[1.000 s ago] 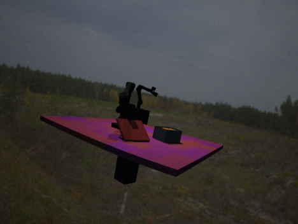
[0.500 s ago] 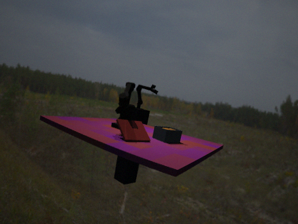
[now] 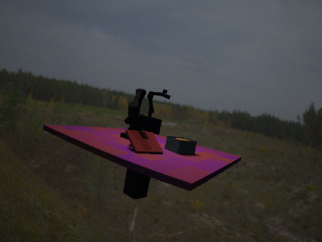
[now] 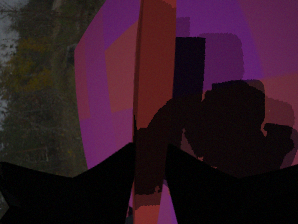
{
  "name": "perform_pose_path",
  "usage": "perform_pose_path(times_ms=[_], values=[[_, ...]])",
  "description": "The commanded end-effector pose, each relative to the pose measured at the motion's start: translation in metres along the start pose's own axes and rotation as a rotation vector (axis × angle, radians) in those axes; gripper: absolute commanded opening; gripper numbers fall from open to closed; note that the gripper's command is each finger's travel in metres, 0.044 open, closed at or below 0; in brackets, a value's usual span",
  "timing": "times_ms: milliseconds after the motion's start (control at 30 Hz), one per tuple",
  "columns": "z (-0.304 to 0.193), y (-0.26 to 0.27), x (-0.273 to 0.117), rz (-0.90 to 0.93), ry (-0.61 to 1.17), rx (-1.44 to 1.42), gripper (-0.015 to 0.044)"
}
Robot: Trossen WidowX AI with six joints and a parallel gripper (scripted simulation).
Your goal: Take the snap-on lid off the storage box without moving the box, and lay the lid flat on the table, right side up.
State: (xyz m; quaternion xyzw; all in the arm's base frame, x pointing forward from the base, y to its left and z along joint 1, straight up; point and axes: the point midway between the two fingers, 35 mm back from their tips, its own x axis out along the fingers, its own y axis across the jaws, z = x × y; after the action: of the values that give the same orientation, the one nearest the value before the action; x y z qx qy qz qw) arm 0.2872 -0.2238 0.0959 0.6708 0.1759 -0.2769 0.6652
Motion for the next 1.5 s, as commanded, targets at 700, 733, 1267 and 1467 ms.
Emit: perform_pose_path(times_ms=[700,733,1267,1467], values=[[-0.004,-0.028,0.016,-0.031,0.012,0.017,0.0],[-0.004,-0.028,0.017,-0.031,0.012,0.017,0.0],[-0.004,-0.038,0.024,-0.031,0.012,0.017,0.0],[-0.005,-0.042,0.027,-0.031,0.012,0.017,0.0]])
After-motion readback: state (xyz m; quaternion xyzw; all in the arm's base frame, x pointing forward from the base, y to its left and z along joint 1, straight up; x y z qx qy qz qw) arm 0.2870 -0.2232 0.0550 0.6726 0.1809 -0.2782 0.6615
